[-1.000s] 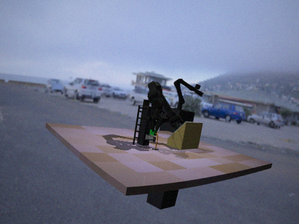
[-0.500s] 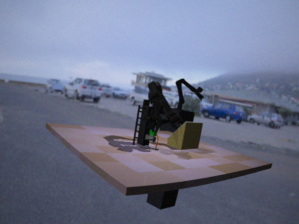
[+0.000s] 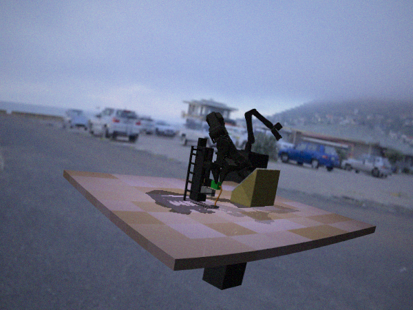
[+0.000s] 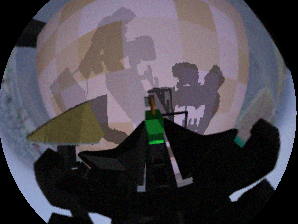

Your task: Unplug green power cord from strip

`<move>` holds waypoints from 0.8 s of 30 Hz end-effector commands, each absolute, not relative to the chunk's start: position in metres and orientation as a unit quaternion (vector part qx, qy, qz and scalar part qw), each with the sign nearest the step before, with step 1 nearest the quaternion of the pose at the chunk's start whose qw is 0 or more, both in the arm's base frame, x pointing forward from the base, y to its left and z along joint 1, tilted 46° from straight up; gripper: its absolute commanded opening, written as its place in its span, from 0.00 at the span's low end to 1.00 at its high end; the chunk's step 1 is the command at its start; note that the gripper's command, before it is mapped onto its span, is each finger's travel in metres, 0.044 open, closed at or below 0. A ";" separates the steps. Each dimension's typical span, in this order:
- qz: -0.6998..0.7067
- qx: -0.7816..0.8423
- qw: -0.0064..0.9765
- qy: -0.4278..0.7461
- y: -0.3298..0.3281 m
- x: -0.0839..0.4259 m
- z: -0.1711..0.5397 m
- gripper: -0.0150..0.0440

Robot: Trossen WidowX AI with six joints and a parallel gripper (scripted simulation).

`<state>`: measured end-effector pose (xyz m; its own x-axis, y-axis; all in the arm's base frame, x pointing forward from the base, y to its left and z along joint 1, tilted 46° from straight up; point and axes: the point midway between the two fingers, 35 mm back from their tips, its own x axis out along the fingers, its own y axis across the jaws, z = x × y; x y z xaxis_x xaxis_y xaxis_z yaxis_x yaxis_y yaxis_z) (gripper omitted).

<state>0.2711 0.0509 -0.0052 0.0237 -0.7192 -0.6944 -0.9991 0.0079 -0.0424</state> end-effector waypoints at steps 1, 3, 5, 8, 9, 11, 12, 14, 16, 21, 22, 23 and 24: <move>0.255 -0.661 0.280 0.648 0.063 0.272 -0.011 0.25; 0.254 -0.661 0.279 0.648 0.059 0.271 -0.009 0.34; 0.253 -0.662 0.278 0.648 0.054 0.270 -0.007 0.43; 0.253 -0.662 0.278 0.648 0.054 0.270 -0.007 0.57; 0.253 -0.662 0.278 0.648 0.054 0.270 -0.007 0.61; 0.253 -0.662 0.278 0.648 0.054 0.270 -0.007 0.70; 0.253 -0.662 0.278 0.648 0.054 0.270 -0.007 0.74; 0.253 -0.662 0.278 0.648 0.054 0.270 -0.007 0.83; 0.253 -0.662 0.279 0.648 0.060 0.271 -0.011 0.92; 0.254 -0.662 0.280 0.648 0.097 0.272 -0.036 1.00; 0.254 -0.661 0.280 0.648 0.103 0.272 -0.040 1.00; 0.254 -0.661 0.280 0.648 0.105 0.272 -0.042 1.00; 0.254 -0.661 0.280 0.648 0.105 0.272 -0.042 1.00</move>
<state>0.2745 0.0979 -0.0328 0.0466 -0.7083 -0.7044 -0.9985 -0.0117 -0.0543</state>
